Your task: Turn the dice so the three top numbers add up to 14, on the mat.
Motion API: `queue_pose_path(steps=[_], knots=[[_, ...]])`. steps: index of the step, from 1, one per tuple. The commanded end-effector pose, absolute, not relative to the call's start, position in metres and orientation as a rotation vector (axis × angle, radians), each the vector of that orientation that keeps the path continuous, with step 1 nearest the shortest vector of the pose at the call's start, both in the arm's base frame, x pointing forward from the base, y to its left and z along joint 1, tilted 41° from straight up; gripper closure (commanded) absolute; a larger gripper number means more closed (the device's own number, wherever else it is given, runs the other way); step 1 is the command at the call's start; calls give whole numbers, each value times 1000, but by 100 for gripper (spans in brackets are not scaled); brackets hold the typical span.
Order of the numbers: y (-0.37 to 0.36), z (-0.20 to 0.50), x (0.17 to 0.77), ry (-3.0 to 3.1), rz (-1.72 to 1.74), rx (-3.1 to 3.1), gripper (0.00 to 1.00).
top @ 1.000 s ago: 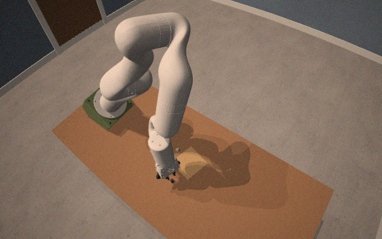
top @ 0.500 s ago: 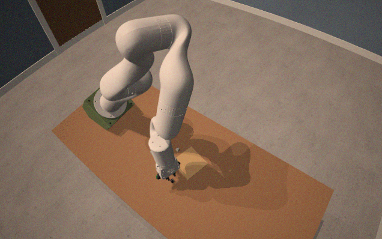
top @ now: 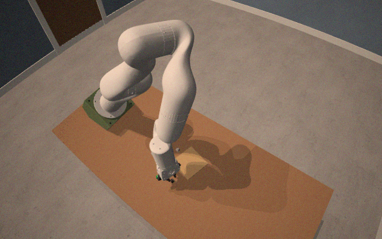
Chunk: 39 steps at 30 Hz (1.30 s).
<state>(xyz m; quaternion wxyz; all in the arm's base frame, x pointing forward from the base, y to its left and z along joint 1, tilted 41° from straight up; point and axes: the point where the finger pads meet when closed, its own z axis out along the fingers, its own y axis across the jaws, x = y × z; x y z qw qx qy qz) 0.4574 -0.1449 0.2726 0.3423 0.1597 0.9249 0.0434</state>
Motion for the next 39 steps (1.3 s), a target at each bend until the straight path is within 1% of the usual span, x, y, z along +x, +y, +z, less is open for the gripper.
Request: queue_pose_path(steps=[1, 18, 39], knots=[[-145, 269, 461, 2402, 111, 415, 69], [-146, 255, 474, 2402, 111, 415, 69], [-146, 252, 477, 2402, 111, 415, 69]])
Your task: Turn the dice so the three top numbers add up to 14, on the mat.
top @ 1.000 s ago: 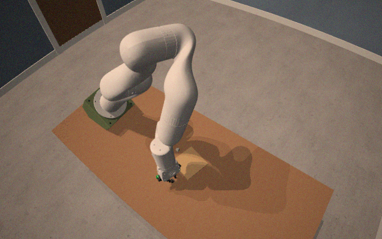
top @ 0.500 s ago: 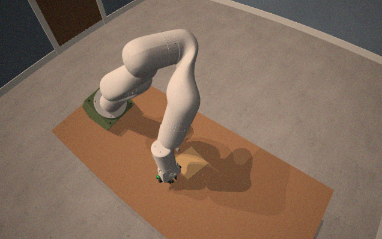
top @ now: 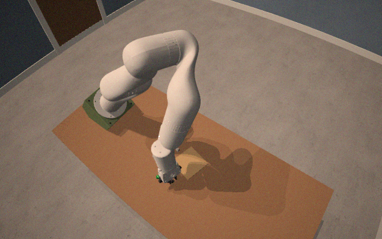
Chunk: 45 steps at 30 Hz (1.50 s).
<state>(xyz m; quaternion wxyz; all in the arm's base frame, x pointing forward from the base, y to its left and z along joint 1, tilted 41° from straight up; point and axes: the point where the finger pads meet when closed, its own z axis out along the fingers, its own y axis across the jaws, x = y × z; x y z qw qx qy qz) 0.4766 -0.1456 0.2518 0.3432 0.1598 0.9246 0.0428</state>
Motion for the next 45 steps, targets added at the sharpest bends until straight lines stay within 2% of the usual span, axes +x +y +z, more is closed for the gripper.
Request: queue_pose_path(steps=[1, 45], knots=[[-146, 252, 477, 2402, 111, 415, 69], [-146, 244, 484, 2402, 111, 415, 69]])
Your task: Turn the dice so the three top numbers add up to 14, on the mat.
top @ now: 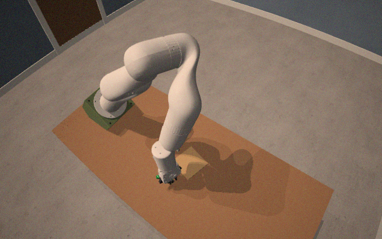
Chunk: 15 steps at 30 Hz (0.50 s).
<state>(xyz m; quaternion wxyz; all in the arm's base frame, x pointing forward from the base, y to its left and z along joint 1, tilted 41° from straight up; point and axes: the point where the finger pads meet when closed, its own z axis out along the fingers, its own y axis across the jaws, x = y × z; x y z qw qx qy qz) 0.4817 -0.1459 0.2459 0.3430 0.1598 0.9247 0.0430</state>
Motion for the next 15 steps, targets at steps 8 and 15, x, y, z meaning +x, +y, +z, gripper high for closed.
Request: queue_pose_path(steps=[8, 15], knots=[[-146, 239, 488, 2402, 111, 415, 69], [-146, 237, 490, 2402, 111, 415, 69]])
